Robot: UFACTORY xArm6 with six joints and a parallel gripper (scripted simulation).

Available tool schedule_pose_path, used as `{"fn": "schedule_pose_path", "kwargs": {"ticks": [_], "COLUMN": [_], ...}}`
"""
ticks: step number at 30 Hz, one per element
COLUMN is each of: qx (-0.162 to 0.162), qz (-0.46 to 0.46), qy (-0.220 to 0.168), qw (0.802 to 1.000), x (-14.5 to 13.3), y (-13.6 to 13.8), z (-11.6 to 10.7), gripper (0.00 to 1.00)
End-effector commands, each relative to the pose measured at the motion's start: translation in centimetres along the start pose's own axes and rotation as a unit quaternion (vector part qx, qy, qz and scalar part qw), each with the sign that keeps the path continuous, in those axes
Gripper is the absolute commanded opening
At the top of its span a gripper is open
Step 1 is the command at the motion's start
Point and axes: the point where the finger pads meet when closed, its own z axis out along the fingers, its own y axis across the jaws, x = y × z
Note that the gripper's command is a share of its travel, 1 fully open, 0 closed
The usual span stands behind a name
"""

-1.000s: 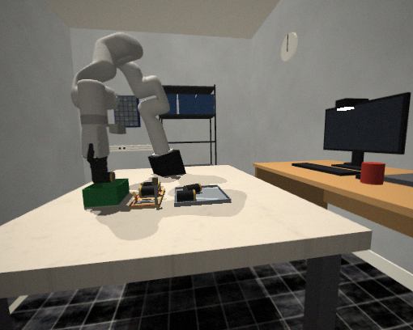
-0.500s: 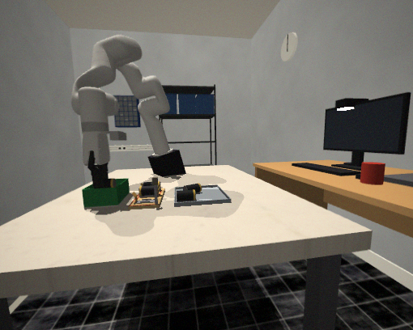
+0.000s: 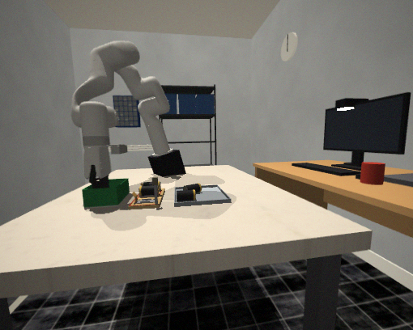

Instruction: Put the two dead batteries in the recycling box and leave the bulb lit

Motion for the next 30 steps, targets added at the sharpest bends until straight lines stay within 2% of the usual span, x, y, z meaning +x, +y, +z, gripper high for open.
{"fn": "schedule_pose_path", "kwargs": {"ticks": [1, 8, 9, 30], "qx": [-0.002, -0.002, -0.002, -0.002], "qz": [0.000, 0.000, 0.000, 0.000], "qy": [-0.001, -0.001, -0.001, -0.001], "qw": [1.000, 1.000, 1.000, 1.000], "x": [-0.05, -0.05, -0.05, -0.05], "y": [0.15, 0.15, 0.15, 0.15], "z": [-0.04, -0.04, -0.04, -0.04], "gripper": [0.28, 0.28, 0.51, 0.51]}}
